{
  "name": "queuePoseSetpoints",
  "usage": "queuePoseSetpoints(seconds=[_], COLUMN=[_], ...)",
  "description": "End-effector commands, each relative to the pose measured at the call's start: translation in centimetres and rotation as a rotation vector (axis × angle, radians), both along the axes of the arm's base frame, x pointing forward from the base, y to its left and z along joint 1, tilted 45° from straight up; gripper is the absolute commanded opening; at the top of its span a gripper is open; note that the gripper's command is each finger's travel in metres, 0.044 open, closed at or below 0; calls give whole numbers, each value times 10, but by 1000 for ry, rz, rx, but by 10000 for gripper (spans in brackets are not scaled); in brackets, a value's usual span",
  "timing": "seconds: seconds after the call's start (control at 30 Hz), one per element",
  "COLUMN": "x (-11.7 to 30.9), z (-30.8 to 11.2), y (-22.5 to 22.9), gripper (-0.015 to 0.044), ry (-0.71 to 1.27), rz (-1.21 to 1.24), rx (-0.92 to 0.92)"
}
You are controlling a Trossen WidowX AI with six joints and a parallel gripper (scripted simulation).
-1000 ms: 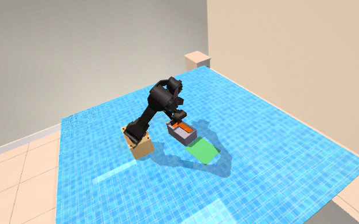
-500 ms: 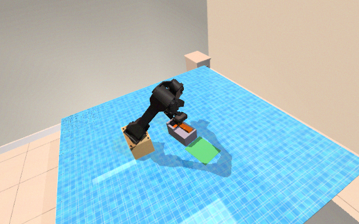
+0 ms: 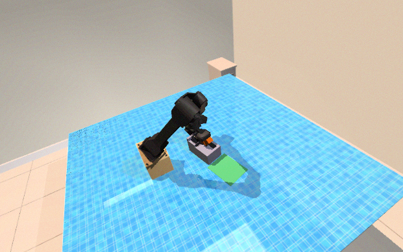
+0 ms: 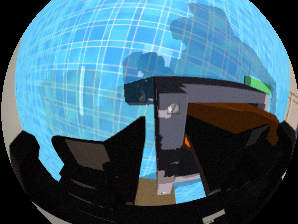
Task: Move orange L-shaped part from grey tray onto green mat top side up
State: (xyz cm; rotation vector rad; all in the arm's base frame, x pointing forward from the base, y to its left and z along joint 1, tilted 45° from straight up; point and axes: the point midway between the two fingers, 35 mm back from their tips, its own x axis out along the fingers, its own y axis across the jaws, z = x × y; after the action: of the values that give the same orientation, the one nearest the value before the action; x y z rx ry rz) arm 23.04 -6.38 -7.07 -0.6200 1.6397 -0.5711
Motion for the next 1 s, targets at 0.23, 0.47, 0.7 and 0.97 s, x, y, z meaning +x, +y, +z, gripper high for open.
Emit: queuePoseSetpoints(seconds=[0.23,0.47,0.7,0.97], x=[-4,-4,-1,-2], z=[-2,-2,-2,0], y=[-2,-2,0,14], gripper=[180,180,180,180], ry=[16,16,4,14], rz=[7,7,2,6], rx=[-10,-10,0,-7])
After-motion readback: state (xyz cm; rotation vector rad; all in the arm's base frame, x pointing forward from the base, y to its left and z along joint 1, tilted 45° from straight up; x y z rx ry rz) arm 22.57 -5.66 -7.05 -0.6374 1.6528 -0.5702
